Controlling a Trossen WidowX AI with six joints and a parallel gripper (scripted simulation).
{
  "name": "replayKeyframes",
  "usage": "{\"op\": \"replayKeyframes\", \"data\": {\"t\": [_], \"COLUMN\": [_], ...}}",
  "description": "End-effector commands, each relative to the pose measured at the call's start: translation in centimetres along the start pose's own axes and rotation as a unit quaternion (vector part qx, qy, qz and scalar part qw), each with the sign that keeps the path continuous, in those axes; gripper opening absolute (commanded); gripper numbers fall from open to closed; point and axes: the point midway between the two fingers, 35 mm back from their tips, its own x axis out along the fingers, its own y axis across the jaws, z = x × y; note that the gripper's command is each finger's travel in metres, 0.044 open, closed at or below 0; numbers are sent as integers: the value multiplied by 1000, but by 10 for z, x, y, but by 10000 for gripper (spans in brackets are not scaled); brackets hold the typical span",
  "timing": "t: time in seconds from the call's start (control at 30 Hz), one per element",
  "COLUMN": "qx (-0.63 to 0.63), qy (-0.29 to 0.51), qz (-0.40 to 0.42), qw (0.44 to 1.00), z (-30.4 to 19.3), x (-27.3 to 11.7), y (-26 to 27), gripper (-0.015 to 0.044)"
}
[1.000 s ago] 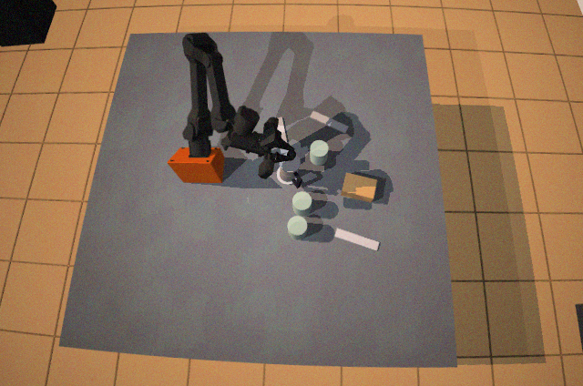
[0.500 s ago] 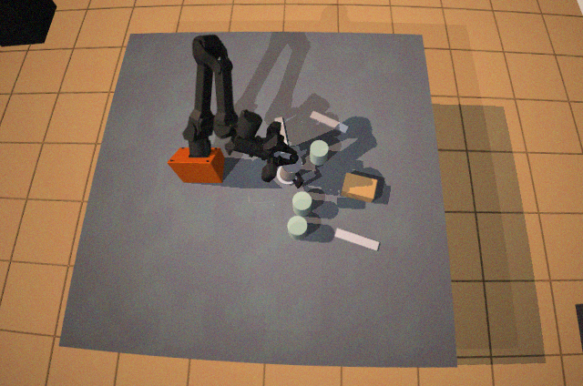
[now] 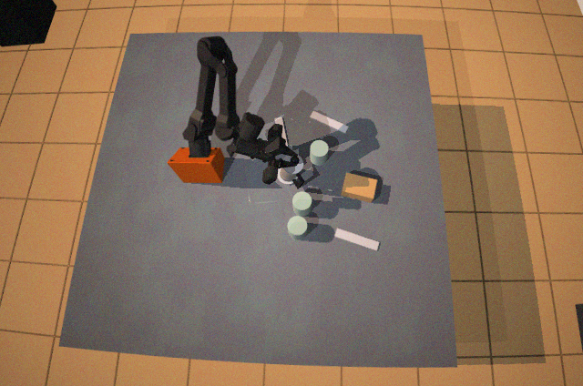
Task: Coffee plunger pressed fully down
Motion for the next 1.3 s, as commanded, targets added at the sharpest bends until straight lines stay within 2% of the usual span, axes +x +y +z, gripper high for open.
{"op": "replayKeyframes", "data": {"t": [0.0,0.97,1.27], "qx": [9,5,5], "qy": [13,6,6], "qz": [4,2,2], "qw": [1000,1000,1000], "z": [-7,-1,-1], "x": [3,3,3], "y": [0,-2,-2], "gripper": [112,112,348]}}
